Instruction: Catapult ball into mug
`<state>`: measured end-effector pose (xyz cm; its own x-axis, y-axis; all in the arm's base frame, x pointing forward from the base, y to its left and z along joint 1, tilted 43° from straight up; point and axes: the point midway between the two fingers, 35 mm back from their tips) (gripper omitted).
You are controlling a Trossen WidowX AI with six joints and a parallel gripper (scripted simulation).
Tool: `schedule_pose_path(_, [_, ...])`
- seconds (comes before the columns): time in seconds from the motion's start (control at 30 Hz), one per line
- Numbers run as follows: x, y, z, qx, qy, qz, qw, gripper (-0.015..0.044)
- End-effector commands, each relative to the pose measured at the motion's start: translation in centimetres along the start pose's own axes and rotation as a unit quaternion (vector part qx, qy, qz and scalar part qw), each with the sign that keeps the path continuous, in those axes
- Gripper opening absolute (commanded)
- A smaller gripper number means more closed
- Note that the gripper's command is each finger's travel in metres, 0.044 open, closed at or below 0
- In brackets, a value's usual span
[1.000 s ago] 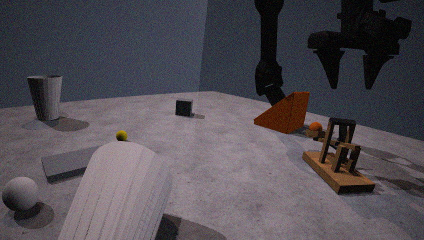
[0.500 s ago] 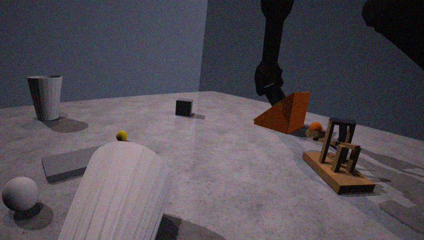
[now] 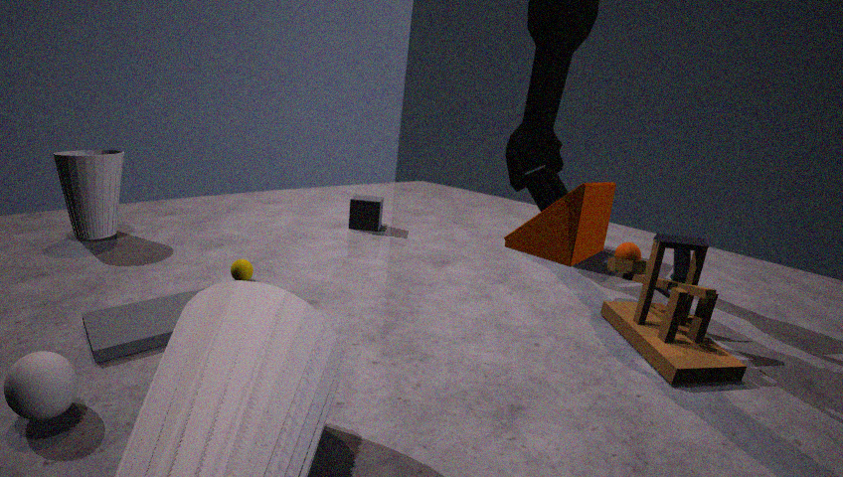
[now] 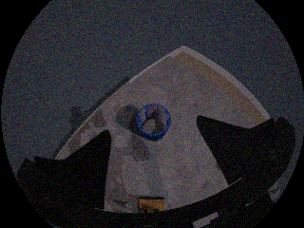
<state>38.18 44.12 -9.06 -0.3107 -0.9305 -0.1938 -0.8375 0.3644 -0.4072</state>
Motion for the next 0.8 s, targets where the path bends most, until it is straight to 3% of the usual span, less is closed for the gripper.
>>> schedule_pose_path(0.0, [-0.29, -0.18, 0.03, 0.005, -0.004, -0.003, 1.0, 0.044])
schedule_pose_path(0.43, [-0.29, -0.18, 0.03, 0.005, -0.004, -0.003, 1.0, 0.044])
schedule_pose_path(0.77, [-0.29, -0.18, 0.03, 0.005, -0.004, -0.003, 1.0, 0.0177])
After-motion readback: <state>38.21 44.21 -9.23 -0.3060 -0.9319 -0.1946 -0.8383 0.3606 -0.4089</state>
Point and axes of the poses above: the point midway between the two fingers, 35 mm back from their tips, its own z axis out along the fingers, its own y axis across the jaws, x = y × z, and after that the axes turned 3 degrees about -z, right-handed
